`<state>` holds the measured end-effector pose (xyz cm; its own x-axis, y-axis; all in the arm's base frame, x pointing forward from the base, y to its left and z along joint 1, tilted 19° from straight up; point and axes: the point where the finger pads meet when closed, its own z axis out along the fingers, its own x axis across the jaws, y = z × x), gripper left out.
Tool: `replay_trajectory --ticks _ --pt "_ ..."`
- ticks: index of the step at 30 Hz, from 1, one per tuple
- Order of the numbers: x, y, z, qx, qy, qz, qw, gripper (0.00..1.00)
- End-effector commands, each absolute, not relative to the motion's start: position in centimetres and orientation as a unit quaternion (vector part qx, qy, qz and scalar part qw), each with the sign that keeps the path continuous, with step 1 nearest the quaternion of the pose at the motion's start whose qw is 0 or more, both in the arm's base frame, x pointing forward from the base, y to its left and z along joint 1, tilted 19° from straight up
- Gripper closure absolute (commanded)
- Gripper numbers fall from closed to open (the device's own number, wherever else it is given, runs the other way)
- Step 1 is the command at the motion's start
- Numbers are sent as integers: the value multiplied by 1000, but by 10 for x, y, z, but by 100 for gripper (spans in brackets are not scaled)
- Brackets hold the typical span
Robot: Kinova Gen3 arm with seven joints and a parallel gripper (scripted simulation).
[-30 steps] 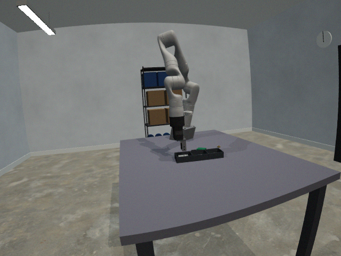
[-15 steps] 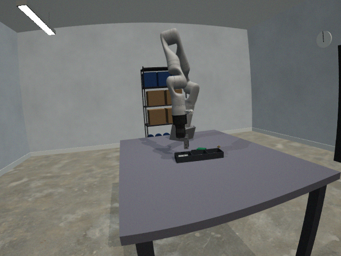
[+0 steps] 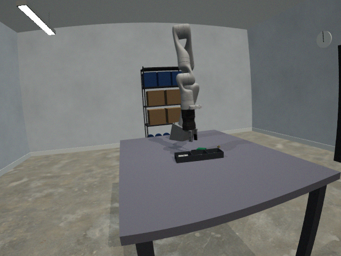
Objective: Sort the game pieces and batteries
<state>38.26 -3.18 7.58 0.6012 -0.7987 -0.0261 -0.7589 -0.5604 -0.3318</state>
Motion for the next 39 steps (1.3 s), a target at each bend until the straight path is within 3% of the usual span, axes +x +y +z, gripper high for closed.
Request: replay_trajectory --ticks 1,13,39 --pt "383 -28 80 -863 477 -63 151 20" --pt "383 -28 80 -718 676 -24 162 20" --pt "383 -28 80 -717 677 -23 162 20"
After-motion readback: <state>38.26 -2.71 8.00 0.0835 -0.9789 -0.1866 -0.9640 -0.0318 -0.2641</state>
